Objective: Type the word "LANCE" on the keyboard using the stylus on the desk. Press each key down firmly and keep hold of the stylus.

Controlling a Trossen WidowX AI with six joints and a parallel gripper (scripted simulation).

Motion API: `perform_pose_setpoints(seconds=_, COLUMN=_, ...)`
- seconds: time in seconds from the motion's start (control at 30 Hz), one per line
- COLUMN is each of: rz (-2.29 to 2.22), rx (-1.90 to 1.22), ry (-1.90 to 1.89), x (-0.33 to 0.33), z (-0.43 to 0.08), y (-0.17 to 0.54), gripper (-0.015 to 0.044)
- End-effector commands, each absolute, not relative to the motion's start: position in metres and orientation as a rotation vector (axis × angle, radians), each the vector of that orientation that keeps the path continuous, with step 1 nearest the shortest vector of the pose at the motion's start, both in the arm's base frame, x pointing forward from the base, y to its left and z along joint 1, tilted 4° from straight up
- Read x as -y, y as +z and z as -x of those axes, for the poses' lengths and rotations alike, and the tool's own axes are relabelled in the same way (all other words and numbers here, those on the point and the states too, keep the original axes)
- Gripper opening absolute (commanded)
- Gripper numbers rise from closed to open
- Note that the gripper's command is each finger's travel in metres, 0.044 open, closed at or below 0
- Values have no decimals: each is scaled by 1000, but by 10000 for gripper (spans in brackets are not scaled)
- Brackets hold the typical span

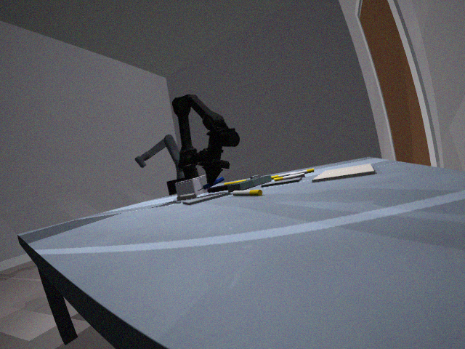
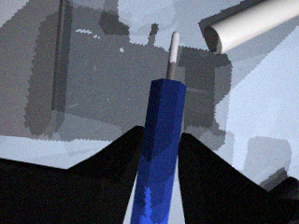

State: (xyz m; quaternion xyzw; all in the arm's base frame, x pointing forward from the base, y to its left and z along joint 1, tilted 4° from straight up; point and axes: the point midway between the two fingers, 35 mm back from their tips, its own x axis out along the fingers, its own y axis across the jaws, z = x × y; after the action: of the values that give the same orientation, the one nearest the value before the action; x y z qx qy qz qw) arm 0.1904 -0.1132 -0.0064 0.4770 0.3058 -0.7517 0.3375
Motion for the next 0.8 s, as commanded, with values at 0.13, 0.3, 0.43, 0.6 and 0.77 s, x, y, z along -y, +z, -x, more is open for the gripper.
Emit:
perform_pose_setpoints(seconds=0.13, rz=-1449, rx=-1120, ry=-1804, x=90, z=-209, y=-10, gripper=0)
perform_pose_setpoints(seconds=0.3, rz=-1589, rx=-1284, ry=-1663, x=76, z=-223, y=-7, gripper=0)
perform_pose_setpoints(seconds=0.43, rz=-1704, rx=-1394, ry=-1526, x=67, z=-235, y=-2, gripper=0)
perform_pose_setpoints(seconds=0.6, rz=-1849, rx=-1498, ry=-1327, x=59, z=-253, y=9, gripper=0)
perform_pose_setpoints(seconds=0.77, rz=-1990, rx=-1563, ry=-1103, x=54, z=-272, y=23, gripper=0)
